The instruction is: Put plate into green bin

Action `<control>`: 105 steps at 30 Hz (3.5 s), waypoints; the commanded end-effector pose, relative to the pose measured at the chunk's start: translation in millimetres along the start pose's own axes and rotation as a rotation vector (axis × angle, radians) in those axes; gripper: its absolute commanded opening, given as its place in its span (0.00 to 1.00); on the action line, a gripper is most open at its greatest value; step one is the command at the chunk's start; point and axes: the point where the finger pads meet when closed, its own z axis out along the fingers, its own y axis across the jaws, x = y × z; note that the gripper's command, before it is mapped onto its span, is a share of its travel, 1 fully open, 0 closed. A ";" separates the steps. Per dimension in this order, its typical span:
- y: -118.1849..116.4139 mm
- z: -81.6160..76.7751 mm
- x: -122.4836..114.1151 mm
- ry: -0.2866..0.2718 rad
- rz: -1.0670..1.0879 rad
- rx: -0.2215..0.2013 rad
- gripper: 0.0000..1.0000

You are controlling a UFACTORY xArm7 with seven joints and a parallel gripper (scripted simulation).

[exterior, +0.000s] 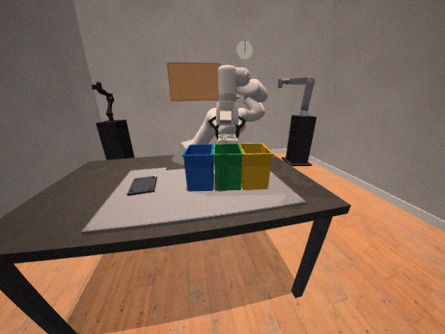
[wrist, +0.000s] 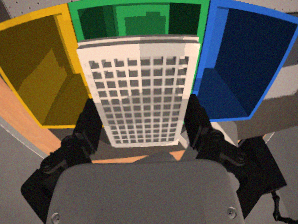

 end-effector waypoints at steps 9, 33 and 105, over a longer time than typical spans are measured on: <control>0.2 -0.8 0.5 0.002 -0.001 0.000 0.00; 0.5 17.6 0.6 0.002 -0.001 0.000 0.00; 0.7 25.9 0.5 0.002 -0.001 0.000 0.00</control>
